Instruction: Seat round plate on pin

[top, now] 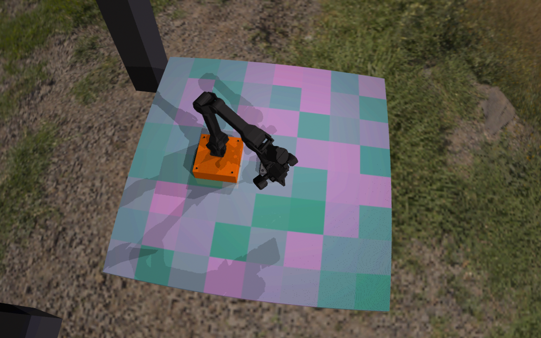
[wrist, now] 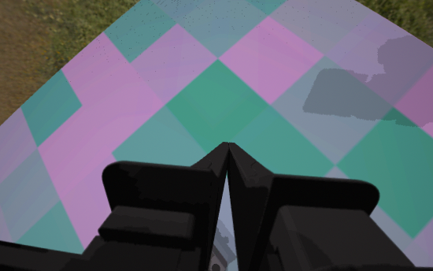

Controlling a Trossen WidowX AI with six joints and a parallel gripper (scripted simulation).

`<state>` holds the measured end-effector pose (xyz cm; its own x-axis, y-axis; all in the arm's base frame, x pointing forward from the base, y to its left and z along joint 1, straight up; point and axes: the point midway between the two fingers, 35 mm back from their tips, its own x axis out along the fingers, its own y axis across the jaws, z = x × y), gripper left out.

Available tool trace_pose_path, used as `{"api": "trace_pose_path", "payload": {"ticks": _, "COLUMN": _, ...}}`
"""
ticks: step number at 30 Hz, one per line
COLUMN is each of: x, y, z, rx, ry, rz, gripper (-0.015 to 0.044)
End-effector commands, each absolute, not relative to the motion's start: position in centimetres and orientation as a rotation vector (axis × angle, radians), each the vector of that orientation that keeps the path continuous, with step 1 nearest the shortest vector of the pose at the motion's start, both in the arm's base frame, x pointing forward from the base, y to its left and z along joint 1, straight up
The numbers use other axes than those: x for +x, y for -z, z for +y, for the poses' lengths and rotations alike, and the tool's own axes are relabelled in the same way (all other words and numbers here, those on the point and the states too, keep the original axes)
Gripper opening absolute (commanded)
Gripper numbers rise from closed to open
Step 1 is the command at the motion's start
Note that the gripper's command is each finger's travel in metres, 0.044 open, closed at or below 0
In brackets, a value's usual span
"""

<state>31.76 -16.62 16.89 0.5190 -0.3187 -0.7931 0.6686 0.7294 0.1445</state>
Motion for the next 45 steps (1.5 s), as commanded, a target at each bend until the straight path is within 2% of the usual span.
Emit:
{"api": "trace_pose_path", "payload": {"ticks": 1, "x": 30.0, "y": -12.2, "z": -10.7, "rx": 0.305, "ry": 0.411, "rz": 1.106, "gripper": 0.0}}
{"api": "trace_pose_path", "payload": {"ticks": 5, "x": 26.8, "y": -8.7, "z": -5.7, "rx": 0.132, "ry": 0.193, "rz": 1.342, "gripper": 0.0}}
{"api": "trace_pose_path", "payload": {"ticks": 11, "x": 22.7, "y": -6.2, "z": -1.9, "rx": -0.05, "ry": -0.04, "rz": 1.551, "gripper": 0.0}}
{"api": "trace_pose_path", "payload": {"ticks": 21, "x": 22.9, "y": -6.1, "z": -2.2, "rx": -0.05, "ry": -0.04, "rz": 1.551, "gripper": 0.0}}
{"api": "trace_pose_path", "payload": {"ticks": 31, "x": 23.1, "y": -1.5, "z": -2.3, "rx": -0.05, "ry": -0.04, "rz": 1.551, "gripper": 0.0}}
{"api": "trace_pose_path", "payload": {"ticks": 45, "x": 24.0, "y": -1.4, "z": -3.1, "rx": -0.051, "ry": -0.039, "rz": 1.551, "gripper": 0.0}}
